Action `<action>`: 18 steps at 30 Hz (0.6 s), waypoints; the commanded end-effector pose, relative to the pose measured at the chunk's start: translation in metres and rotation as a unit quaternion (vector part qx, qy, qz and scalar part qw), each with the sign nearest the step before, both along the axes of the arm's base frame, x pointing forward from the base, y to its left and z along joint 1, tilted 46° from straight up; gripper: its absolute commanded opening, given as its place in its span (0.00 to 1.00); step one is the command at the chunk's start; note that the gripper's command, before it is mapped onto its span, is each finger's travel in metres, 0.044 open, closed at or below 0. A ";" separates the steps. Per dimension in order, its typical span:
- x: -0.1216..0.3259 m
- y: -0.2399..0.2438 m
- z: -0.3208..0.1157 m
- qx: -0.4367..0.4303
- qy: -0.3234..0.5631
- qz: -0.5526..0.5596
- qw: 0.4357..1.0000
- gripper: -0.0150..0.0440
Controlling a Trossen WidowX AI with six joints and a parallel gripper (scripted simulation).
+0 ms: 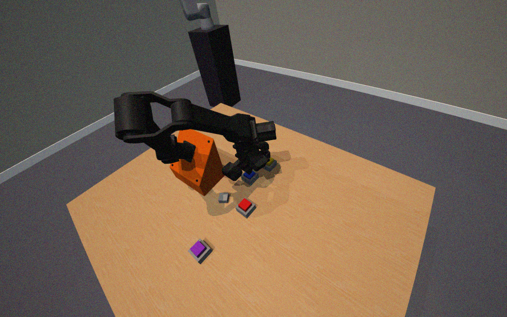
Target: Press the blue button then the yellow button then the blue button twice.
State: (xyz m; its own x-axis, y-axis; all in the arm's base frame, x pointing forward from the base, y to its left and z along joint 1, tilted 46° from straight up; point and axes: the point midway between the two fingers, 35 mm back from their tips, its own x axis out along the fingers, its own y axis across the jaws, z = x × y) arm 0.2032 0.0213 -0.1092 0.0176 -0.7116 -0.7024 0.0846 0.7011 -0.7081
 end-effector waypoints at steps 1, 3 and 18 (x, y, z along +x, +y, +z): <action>0.000 -0.001 0.000 -0.001 0.002 0.000 1.000 0.29; 0.000 -0.001 0.000 -0.001 0.002 0.000 1.000 0.29; 0.000 0.017 0.017 0.000 0.003 0.000 1.000 0.29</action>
